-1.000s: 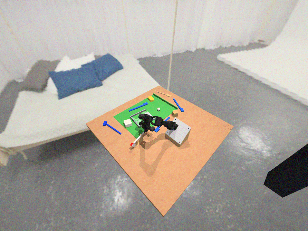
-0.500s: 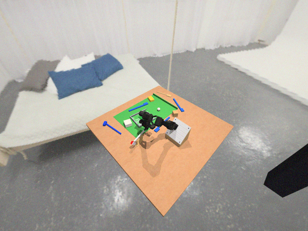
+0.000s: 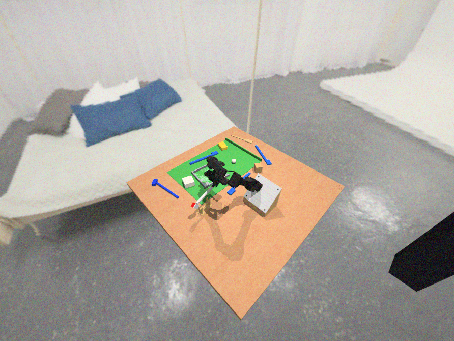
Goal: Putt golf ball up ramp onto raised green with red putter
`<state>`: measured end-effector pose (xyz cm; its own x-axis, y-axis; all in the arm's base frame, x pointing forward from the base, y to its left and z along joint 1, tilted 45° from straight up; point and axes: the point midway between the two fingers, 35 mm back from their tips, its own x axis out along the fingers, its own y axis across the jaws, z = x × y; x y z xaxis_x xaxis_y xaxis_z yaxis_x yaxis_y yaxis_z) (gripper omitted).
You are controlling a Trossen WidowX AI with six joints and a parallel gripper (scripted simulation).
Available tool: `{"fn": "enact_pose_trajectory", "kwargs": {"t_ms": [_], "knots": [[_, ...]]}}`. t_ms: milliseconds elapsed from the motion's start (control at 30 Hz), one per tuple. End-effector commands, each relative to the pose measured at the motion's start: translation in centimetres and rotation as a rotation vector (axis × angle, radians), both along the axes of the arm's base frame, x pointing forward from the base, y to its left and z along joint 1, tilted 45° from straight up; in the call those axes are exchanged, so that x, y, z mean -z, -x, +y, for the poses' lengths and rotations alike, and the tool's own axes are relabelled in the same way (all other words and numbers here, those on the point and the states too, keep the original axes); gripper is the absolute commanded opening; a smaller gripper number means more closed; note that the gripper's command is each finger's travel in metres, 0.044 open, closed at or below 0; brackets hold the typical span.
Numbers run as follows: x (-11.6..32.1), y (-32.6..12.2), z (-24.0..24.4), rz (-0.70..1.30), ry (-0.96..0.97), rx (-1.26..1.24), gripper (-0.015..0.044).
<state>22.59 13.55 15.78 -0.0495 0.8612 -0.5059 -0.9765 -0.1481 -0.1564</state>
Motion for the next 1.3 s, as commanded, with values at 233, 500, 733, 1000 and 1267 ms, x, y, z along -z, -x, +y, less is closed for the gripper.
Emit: {"fn": "enact_pose_trajectory", "kwargs": {"t_ms": [233,500,733,1000,1267], "knots": [[1.8,-2.1,-2.7,0.116,0.054,0.123,0.0000],[5.2,-4.5,-7.1,0.274,0.135,0.300,0.0000],[8.5,-5.5,-11.3,0.405,0.200,0.452,0.0000],[11.8,-5.6,-15.6,0.551,0.247,0.600,0.0000],[15.2,-4.9,-20.1,0.751,0.265,0.761,0.0000]]}}
